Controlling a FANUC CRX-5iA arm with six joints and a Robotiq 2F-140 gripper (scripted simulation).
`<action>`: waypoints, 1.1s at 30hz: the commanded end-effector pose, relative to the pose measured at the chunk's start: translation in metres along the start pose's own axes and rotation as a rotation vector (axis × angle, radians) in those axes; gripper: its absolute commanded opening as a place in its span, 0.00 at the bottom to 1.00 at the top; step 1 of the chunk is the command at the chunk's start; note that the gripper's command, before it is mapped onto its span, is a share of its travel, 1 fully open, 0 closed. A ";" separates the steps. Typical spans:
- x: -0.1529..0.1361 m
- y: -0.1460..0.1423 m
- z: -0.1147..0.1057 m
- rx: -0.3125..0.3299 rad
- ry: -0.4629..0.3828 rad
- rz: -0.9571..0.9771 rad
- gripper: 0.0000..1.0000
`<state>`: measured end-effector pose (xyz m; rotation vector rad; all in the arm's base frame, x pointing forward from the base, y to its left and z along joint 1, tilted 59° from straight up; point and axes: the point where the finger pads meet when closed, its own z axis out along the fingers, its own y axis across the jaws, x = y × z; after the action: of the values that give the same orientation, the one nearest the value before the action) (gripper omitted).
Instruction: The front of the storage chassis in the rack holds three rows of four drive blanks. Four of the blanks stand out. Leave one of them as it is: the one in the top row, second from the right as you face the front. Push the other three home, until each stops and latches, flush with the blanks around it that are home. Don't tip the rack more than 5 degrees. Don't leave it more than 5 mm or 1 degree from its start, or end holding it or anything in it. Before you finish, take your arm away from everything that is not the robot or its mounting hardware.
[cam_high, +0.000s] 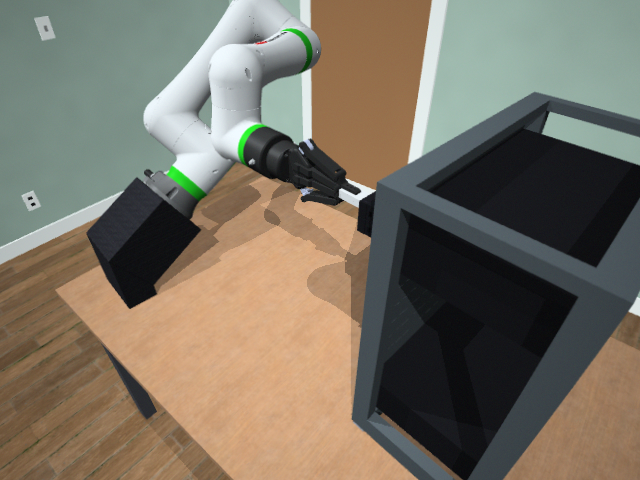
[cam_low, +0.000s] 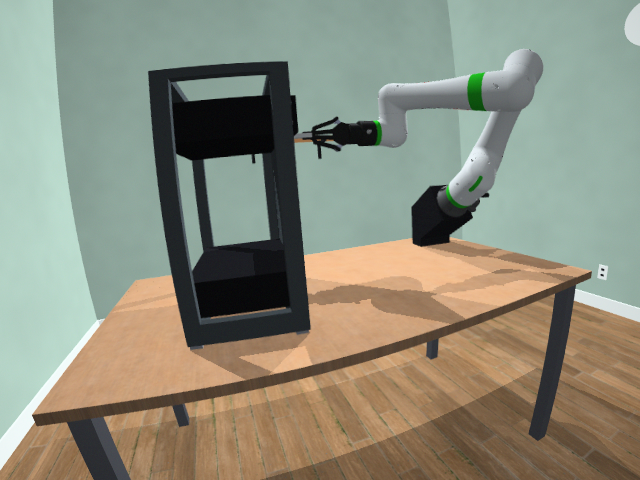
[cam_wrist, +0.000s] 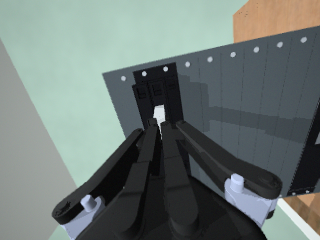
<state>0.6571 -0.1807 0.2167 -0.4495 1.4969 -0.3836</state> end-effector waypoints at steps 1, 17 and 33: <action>0.000 0.000 0.000 0.000 0.000 0.000 0.00; 0.000 0.000 0.000 0.000 0.000 0.000 0.00; 0.000 0.001 0.003 0.000 0.000 0.000 0.00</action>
<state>0.6587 -0.1799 0.2160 -0.4499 1.4972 -0.3826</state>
